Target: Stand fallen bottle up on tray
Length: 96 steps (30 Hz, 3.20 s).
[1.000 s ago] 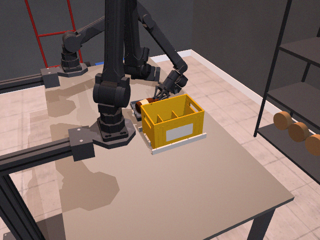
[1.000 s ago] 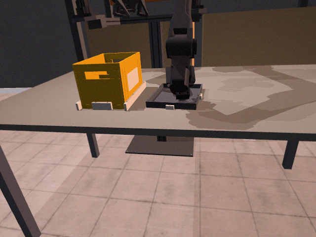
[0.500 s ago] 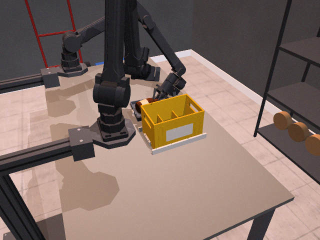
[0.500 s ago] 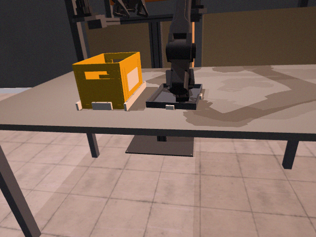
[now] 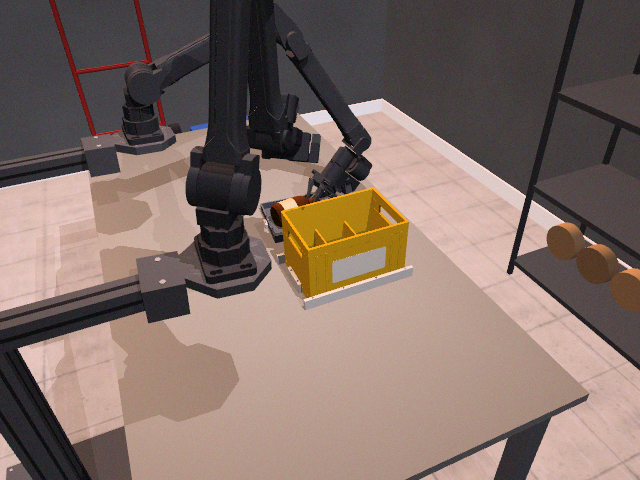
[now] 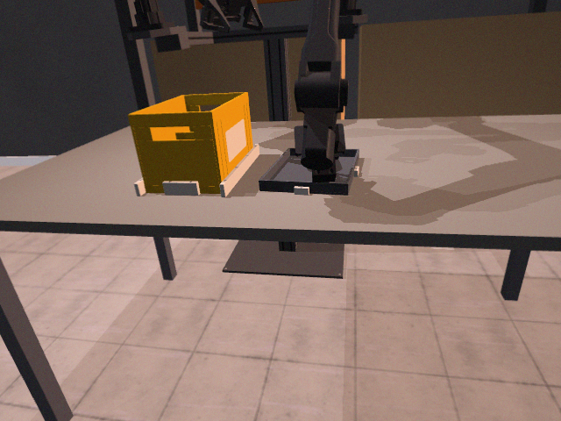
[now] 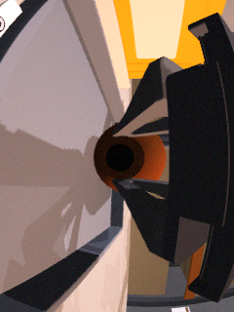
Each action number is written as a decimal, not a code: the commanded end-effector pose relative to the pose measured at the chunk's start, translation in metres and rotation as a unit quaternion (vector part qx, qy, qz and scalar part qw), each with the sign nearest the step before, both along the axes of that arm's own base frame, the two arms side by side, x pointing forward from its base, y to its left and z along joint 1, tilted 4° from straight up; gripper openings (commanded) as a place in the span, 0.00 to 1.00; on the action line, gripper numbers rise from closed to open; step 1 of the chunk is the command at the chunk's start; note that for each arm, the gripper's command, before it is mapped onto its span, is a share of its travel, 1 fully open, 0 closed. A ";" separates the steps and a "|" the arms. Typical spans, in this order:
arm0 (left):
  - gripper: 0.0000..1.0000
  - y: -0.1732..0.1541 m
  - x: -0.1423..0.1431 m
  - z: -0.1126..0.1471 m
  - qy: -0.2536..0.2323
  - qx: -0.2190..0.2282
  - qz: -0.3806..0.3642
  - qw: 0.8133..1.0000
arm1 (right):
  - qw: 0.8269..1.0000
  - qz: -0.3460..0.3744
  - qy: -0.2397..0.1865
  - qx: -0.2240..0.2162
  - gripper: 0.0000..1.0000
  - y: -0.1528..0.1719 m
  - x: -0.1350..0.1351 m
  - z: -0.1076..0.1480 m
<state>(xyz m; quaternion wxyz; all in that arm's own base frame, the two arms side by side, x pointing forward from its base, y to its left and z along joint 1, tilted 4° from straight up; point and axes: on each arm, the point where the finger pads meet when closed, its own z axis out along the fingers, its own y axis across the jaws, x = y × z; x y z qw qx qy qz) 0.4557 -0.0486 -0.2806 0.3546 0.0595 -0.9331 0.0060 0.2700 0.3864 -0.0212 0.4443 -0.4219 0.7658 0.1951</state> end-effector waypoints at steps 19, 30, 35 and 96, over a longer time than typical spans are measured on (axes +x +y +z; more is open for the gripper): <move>0.24 -0.001 0.008 0.015 -0.012 0.000 0.000 1.000 | 1.000 0.001 -0.007 0.011 1.00 0.007 0.004 0.008; 0.24 -0.009 -0.001 0.081 -0.006 0.002 0.000 1.000 | 1.000 0.001 -0.007 0.011 1.00 0.007 0.004 0.008; 0.24 -0.008 -0.001 0.089 -0.011 0.003 0.003 1.000 | 1.000 0.001 -0.007 0.011 1.00 0.007 0.004 0.008; 0.24 -0.021 0.060 0.156 -0.718 -0.032 -0.121 0.685 | 1.000 0.001 -0.007 0.011 1.00 0.007 0.004 0.008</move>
